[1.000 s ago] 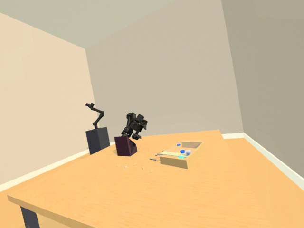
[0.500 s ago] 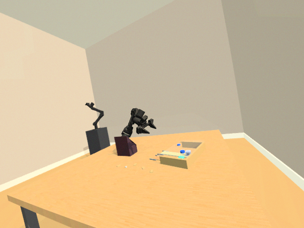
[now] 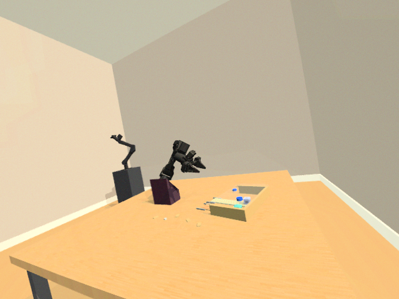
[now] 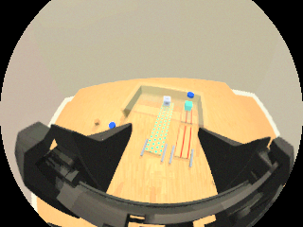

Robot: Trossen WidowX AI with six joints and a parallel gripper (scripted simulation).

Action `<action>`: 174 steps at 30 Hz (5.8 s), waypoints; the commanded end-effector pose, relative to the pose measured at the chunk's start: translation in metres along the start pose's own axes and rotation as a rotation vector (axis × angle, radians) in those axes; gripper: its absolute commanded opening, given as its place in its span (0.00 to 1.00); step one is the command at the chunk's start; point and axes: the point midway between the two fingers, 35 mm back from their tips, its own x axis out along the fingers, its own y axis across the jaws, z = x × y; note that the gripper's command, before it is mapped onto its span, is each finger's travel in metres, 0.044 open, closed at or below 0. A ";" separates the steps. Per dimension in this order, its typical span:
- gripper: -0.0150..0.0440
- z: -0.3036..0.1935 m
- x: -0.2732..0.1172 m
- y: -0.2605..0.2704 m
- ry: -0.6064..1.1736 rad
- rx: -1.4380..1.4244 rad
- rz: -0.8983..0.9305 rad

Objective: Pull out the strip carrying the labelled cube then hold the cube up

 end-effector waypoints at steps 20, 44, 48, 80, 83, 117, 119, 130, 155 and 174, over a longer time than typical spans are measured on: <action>0.35 -0.007 0.079 -0.009 0.456 0.117 -0.082; 0.25 -0.058 0.130 0.016 0.971 0.182 -0.156; 0.25 -0.063 0.134 0.016 0.971 0.182 -0.156; 0.25 -0.108 0.160 0.014 0.972 0.184 -0.153; 0.25 -0.109 0.160 0.014 0.972 0.184 -0.152; 0.25 -0.111 0.162 0.014 0.972 0.184 -0.152; 0.25 -0.111 0.162 0.014 0.972 0.184 -0.152; 0.25 -0.111 0.163 0.014 0.972 0.184 -0.152; 0.25 -0.110 0.170 0.013 0.972 0.183 -0.152; 0.25 -0.119 0.158 0.016 0.973 0.184 -0.152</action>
